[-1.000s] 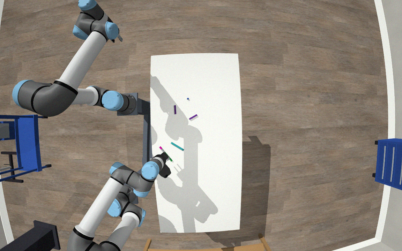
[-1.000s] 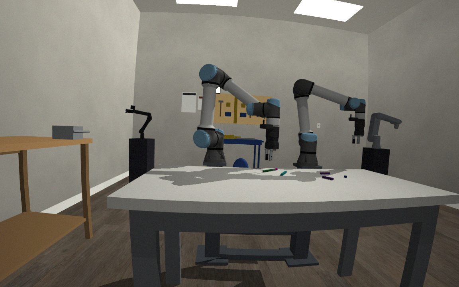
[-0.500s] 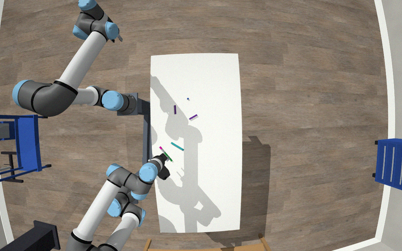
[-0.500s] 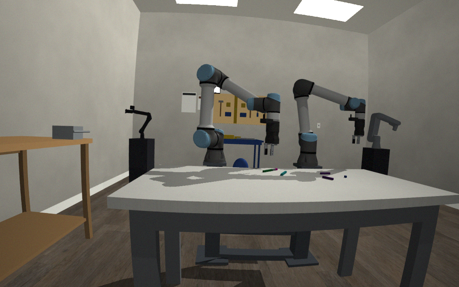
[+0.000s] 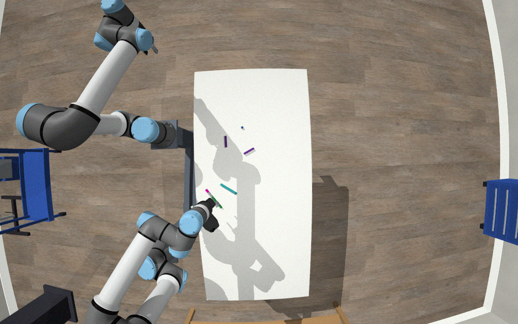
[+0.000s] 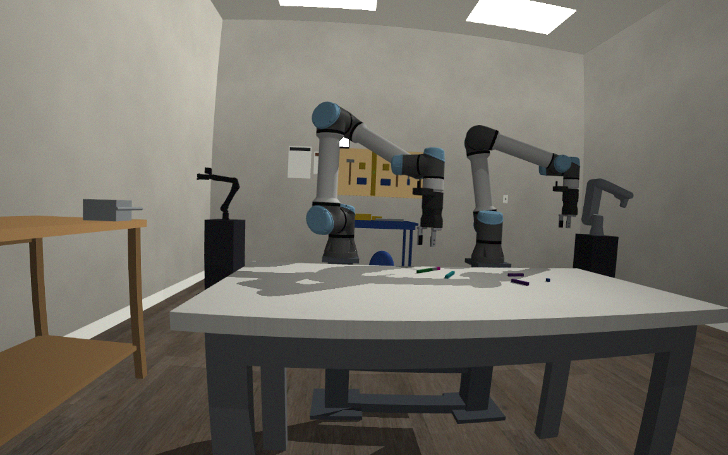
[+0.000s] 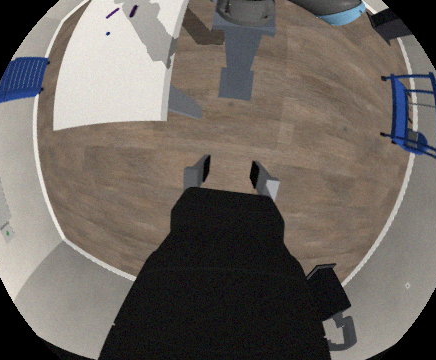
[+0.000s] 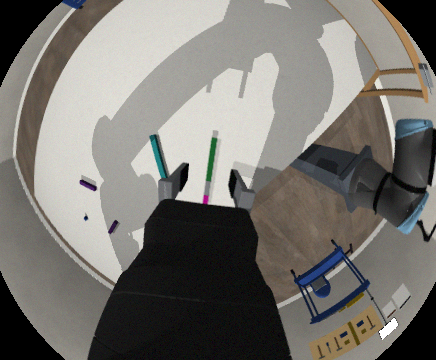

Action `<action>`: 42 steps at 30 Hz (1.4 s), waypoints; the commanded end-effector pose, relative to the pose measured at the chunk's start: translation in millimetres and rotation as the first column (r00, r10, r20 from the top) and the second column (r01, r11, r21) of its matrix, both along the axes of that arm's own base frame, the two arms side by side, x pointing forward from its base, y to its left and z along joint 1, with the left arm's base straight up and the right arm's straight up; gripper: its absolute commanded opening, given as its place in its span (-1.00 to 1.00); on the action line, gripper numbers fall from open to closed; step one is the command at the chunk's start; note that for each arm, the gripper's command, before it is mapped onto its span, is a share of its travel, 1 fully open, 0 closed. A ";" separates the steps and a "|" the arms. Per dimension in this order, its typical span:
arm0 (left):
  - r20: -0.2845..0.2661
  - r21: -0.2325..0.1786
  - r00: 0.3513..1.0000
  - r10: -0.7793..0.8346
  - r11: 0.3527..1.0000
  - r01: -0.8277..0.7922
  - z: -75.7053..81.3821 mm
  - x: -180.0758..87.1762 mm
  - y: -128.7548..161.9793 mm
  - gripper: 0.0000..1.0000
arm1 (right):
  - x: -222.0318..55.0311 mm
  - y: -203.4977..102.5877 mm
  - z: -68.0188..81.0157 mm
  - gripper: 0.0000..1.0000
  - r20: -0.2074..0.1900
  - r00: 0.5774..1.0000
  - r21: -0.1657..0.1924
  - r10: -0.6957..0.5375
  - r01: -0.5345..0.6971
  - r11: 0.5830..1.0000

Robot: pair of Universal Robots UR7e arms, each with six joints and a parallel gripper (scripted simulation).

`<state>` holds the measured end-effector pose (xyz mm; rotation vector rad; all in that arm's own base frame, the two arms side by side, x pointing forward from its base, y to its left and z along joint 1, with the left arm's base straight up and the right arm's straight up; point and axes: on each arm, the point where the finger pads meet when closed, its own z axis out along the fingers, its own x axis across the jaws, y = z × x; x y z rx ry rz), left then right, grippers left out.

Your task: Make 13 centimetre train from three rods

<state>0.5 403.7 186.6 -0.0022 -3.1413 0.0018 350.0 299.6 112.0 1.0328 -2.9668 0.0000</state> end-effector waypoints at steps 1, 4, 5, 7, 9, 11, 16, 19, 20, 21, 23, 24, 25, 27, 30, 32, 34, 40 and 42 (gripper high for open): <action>0.000 0.001 1.000 0.000 1.000 0.000 0.4 0.1 0.3 1.00 | 0.2 0.3 0.5 1.00 0.001 1.000 0.001 0.000 0.000 1.000; 0.000 0.001 1.000 0.000 1.000 0.000 0.4 0.1 0.3 1.00 | 0.2 0.3 0.7 1.00 0.001 1.000 0.001 0.000 0.000 1.000; 0.000 0.001 1.000 0.000 1.000 0.000 0.4 0.1 0.3 1.00 | 0.2 0.3 1.2 1.00 0.001 1.000 0.001 0.000 0.000 1.000; 0.000 0.001 1.000 0.000 1.000 0.000 0.4 0.1 0.3 1.00 | 0.2 0.3 3.5 1.00 0.001 1.000 0.001 0.000 0.000 1.000; 0.000 0.001 1.000 0.000 1.000 0.000 0.4 0.1 0.3 1.00 | 0.2 0.3 7.9 1.00 0.001 1.000 0.001 0.000 0.000 1.000; 0.000 0.001 1.000 0.000 1.000 0.000 0.4 0.1 0.3 1.00 | 0.2 0.3 14.5 1.00 0.001 1.000 0.001 0.000 0.000 1.000; 0.000 0.001 1.000 0.000 1.000 0.000 0.4 0.1 0.3 1.00 | 0.2 0.3 38.7 1.00 0.001 1.000 0.001 0.000 0.000 1.000; 0.000 0.001 1.000 0.000 1.000 0.000 0.4 0.1 0.3 1.00 | 0.2 0.3 55.3 1.00 0.001 1.000 0.001 0.000 0.000 1.000; 0.000 0.001 1.000 0.000 1.000 0.000 0.4 0.1 0.3 1.00 | 0.2 0.3 55.3 1.00 0.001 1.000 0.001 0.000 0.000 1.000; 0.000 0.001 1.000 0.000 1.000 0.000 0.4 0.1 0.3 1.00 | 0.2 0.3 55.3 1.00 0.001 1.000 0.001 0.000 0.000 1.000; 0.000 0.001 1.000 0.000 1.000 0.000 0.4 0.1 0.3 1.00 | 0.2 0.3 65.7 1.00 0.001 1.000 0.001 0.000 0.000 1.000; 0.000 0.001 1.000 0.000 1.000 0.000 0.4 0.1 0.3 1.00 | 0.2 0.3 70.3 1.00 0.001 1.000 0.001 0.000 0.000 1.000; 0.000 0.001 1.000 0.000 1.000 0.000 0.4 0.1 0.3 1.00 | 0.2 0.3 74.4 1.00 0.001 1.000 0.001 0.000 0.000 1.000; 0.000 0.001 1.000 0.000 1.000 0.000 0.4 0.1 0.3 1.00 | 0.2 0.3 81.0 1.00 0.001 1.000 0.001 0.000 0.000 1.000; 0.000 0.001 1.000 0.000 1.000 0.000 0.4 0.1 0.3 1.00 | 0.2 0.2 86.8 1.00 0.001 1.000 0.001 0.000 0.000 1.000; 0.000 0.001 1.000 0.000 1.000 0.000 0.4 0.1 0.3 1.00 | 0.2 0.2 88.2 1.00 0.001 1.000 0.001 0.000 0.000 1.000; 0.000 0.001 1.000 0.000 1.000 0.000 0.4 0.1 0.3 1.00 | 0.2 0.2 88.4 1.00 0.001 1.000 0.001 0.000 0.000 1.000; 0.000 0.001 1.000 0.000 1.000 0.000 0.4 0.1 0.3 1.00 | 0.2 0.2 88.4 1.00 0.001 1.000 0.001 0.000 0.000 1.000; 0.000 0.001 1.000 0.000 1.000 0.000 0.4 0.1 0.3 1.00 | 0.2 0.2 88.4 1.00 0.001 1.000 0.001 0.000 0.000 1.000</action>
